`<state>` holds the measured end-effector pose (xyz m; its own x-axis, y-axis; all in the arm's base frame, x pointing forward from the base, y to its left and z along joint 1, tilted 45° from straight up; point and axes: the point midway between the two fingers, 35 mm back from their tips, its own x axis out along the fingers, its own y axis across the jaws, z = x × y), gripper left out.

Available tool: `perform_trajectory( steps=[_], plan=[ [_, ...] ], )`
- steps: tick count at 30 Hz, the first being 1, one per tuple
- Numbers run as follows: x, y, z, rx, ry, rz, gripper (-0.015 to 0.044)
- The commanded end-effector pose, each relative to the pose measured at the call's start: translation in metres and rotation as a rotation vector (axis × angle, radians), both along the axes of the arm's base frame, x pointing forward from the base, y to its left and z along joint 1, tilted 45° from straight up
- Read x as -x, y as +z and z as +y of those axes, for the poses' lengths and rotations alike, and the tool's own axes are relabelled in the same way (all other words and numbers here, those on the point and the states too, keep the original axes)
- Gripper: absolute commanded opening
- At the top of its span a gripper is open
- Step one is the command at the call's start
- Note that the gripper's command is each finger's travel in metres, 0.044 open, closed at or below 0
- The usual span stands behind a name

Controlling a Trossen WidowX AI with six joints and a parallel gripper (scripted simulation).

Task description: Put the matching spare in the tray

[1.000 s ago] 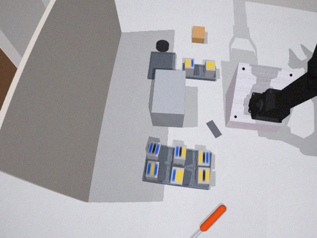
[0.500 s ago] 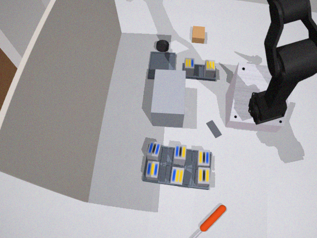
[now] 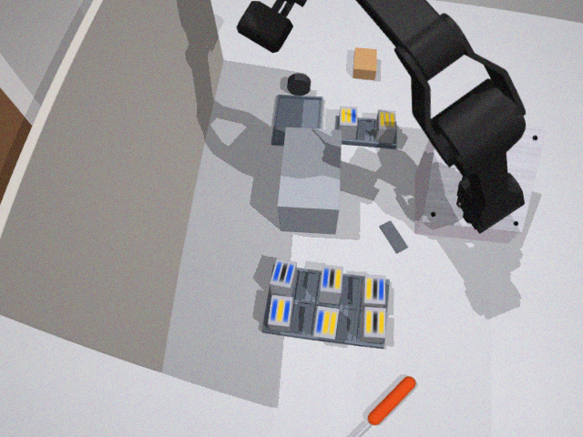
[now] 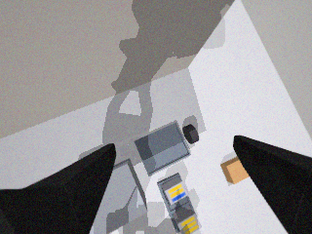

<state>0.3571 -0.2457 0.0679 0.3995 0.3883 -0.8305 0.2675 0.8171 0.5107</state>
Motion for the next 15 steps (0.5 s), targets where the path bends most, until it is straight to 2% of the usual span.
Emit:
perform_trajectory(
  steps=[1,7,15],
  plan=[
    [-0.015,0.003,0.068,-0.1,0.228,0.048,0.044],
    [-0.016,0.019,0.157,-0.244,0.515,0.121,0.044],
    [-0.016,0.02,0.16,-0.249,0.524,0.124,0.044]
  ],
)
